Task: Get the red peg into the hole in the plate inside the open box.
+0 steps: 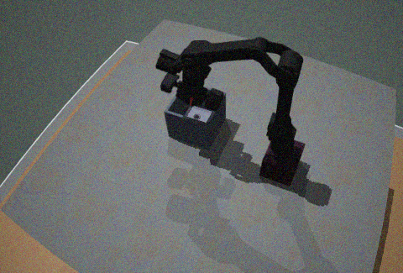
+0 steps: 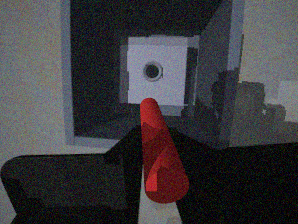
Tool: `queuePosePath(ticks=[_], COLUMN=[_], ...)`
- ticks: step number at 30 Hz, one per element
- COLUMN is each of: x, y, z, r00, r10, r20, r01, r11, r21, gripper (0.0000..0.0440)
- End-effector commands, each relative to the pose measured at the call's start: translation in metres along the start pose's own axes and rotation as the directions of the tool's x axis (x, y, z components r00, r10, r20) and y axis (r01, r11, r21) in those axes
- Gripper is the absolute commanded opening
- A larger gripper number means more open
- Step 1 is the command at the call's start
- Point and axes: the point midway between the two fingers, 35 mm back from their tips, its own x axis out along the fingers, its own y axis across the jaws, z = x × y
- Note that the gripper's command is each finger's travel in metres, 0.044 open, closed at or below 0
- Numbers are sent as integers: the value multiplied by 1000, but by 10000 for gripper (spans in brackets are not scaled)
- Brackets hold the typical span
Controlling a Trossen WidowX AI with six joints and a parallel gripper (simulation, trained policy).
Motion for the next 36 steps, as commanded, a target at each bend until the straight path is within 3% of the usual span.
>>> queuePosePath(ticks=[1,20,36], x=[7,54,89], y=[-3,-9,-10], z=[7,15,19], r00=[1000,993,990], r10=[-30,-94,-105], r20=[-8,-76,-90], r01=[30,91,98], r11=[999,995,992], r21=[-9,-40,-78], gripper=[6,57,31])
